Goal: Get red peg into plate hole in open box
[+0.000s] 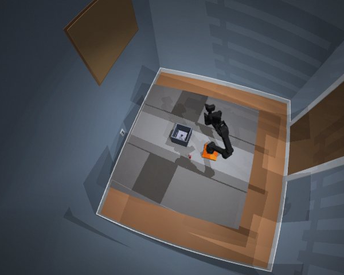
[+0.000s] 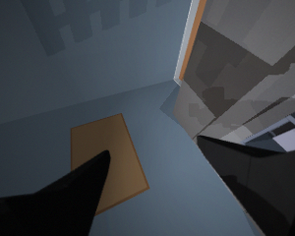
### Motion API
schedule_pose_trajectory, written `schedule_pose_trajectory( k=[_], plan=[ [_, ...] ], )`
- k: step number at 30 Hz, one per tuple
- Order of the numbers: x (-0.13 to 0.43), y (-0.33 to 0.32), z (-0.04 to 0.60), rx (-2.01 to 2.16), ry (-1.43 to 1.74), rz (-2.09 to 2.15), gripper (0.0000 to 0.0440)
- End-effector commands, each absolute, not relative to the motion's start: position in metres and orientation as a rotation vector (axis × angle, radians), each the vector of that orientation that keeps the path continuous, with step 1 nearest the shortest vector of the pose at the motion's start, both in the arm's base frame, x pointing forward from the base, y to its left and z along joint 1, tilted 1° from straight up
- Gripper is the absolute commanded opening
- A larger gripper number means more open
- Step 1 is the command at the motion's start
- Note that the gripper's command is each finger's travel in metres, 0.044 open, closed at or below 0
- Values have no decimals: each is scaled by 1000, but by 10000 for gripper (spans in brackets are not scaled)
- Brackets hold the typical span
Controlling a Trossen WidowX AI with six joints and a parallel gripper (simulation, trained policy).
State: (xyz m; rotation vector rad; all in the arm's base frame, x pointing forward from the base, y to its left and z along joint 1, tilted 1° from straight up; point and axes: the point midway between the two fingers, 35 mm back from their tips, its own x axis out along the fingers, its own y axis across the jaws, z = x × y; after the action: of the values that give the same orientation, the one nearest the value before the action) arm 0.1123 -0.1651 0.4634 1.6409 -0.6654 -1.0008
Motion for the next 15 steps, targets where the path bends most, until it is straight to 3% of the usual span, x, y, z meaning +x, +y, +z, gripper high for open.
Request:
schedule_pose_trajectory(
  k=[1, 15],
  plan=[
    [136, -164, 451, 1720, -572, -972, 440],
    [204, -141, 416, 1907, -280, -900, 440]
  ],
)
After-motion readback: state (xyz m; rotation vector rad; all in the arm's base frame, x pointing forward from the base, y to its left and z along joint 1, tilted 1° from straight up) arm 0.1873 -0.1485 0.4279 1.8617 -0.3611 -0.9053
